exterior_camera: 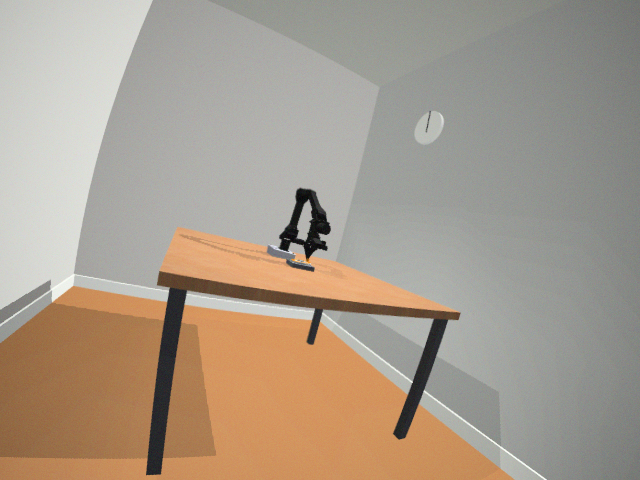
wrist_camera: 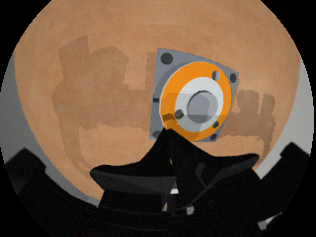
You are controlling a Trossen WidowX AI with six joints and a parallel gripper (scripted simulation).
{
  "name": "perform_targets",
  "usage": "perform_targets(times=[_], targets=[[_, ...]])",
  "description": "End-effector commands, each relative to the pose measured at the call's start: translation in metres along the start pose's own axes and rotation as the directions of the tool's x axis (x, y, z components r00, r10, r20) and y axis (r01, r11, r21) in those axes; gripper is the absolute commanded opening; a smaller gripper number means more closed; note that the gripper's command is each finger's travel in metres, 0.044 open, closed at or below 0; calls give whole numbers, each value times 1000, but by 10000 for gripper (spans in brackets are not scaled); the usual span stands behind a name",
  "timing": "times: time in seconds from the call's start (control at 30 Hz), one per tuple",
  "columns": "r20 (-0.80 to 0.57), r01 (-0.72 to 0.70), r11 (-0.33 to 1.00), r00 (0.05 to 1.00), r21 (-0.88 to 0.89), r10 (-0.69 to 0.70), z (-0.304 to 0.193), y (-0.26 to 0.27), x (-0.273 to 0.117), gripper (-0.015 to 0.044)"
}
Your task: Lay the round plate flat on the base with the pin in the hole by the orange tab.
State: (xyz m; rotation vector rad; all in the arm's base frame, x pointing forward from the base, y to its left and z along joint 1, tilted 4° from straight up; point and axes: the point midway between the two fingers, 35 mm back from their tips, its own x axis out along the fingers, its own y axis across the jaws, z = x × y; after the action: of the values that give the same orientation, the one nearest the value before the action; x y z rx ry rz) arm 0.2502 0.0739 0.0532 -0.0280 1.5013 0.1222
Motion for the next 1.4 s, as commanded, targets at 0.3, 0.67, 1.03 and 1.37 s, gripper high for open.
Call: perform_targets(times=[0.3, 0.67, 1.03, 1.37], targets=[[-1, -1, 1000, 1000, 2, 1, 11, 5, -1, 0], [0, -1, 1000, 1000, 2, 1, 17, 6, -1, 0], [0, 0, 1000, 1000, 5, 0, 15, 6, -34, 0], [0, 0, 1000, 1000, 5, 0, 15, 6, -34, 0]])
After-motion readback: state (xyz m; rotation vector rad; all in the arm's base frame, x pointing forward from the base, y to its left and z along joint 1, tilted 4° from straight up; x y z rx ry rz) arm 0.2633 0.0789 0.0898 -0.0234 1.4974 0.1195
